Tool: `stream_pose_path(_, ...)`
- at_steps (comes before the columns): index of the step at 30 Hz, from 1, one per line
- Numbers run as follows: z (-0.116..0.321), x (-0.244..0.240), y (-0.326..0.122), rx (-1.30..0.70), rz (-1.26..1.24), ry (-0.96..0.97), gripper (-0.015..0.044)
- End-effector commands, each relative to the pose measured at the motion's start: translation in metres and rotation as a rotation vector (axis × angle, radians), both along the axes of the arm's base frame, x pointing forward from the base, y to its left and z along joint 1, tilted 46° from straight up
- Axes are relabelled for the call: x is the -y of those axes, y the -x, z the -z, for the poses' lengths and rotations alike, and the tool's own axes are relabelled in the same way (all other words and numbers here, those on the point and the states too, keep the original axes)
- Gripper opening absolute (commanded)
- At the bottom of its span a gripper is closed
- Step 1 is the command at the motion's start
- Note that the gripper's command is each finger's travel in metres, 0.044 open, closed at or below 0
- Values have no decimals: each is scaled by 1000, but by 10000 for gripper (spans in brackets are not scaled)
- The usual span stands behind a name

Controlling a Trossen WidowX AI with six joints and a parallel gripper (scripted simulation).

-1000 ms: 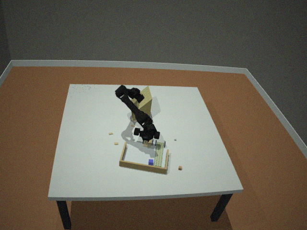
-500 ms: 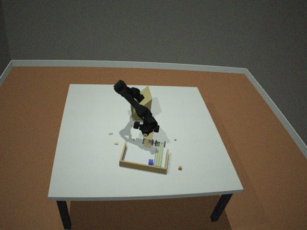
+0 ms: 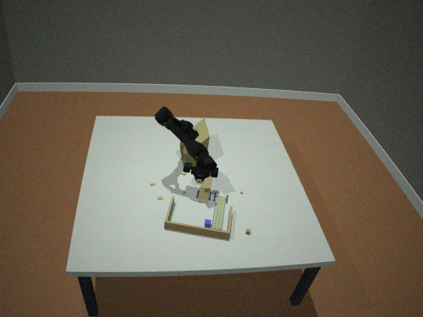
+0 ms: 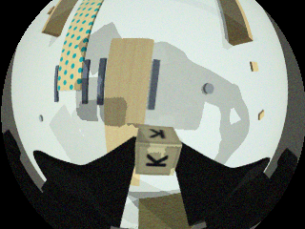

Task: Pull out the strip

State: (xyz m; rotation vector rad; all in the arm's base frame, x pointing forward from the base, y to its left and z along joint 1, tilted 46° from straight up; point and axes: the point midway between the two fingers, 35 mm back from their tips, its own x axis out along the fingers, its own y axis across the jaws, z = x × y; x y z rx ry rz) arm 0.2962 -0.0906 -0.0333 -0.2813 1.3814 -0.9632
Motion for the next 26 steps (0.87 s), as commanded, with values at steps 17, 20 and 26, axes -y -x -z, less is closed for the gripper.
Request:
stream_pose_path(17,-23,-26,-1,5,-5,-5,0)
stream_pose_path(20,-23,-26,-1,5,-5,-5,0)
stream_pose_path(26,-23,-26,-1,5,-5,-5,0)
